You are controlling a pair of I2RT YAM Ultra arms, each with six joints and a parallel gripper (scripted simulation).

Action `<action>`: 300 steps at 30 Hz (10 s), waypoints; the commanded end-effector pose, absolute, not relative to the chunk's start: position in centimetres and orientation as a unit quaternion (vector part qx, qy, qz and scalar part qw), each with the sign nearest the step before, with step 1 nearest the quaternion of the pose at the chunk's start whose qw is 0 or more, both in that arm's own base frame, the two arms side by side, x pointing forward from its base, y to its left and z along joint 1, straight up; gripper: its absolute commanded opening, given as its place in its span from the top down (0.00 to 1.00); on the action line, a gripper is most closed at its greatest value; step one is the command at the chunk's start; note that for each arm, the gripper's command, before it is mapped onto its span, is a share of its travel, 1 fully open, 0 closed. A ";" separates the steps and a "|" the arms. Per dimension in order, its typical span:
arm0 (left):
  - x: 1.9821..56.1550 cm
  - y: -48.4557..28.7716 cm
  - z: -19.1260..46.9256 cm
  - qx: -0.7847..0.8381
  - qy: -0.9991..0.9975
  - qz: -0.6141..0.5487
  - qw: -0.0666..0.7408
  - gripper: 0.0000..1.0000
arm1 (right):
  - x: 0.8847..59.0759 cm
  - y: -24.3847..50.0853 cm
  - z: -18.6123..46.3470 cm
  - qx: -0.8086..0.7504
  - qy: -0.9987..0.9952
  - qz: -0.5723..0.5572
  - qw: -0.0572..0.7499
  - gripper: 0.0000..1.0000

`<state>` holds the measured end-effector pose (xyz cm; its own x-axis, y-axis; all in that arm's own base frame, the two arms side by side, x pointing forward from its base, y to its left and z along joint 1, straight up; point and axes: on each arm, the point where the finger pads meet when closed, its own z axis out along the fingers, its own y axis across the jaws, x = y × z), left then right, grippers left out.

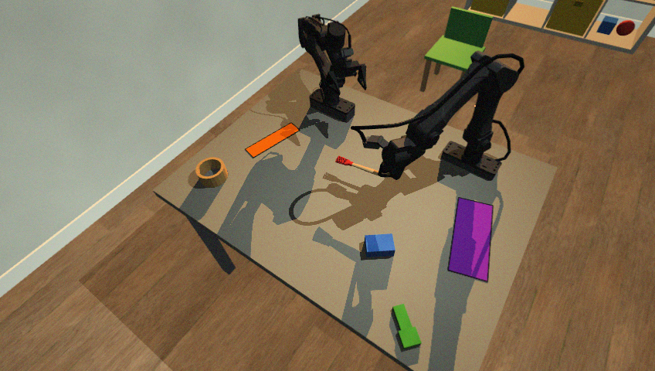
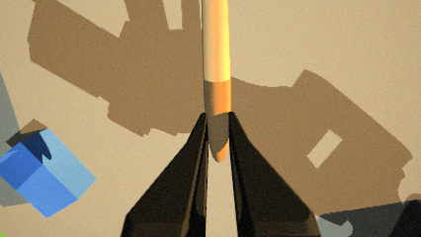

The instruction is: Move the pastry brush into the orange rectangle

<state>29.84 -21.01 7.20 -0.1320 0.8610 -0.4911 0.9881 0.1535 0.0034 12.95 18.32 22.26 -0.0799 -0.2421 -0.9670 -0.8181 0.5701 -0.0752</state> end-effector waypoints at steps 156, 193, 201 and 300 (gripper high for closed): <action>30.1 -21.8 8.9 0.656 0.707 -0.178 0.197 0.93 | 27.6 25.6 6.3 -0.703 0.661 0.187 0.182 0.80; 24.2 -20.0 19.7 0.514 0.759 -0.105 0.386 0.43 | 25.6 19.5 5.4 -0.735 0.624 0.195 0.178 0.81; 19.6 -19.1 22.3 0.423 0.737 -0.153 0.504 0.43 | 23.9 10.4 3.9 -0.731 0.631 0.192 0.173 0.81; 16.6 -47.3 19.1 0.395 0.597 -0.422 0.557 0.43 | 23.3 -1.2 2.0 0.072 0.959 -0.018 0.274 0.81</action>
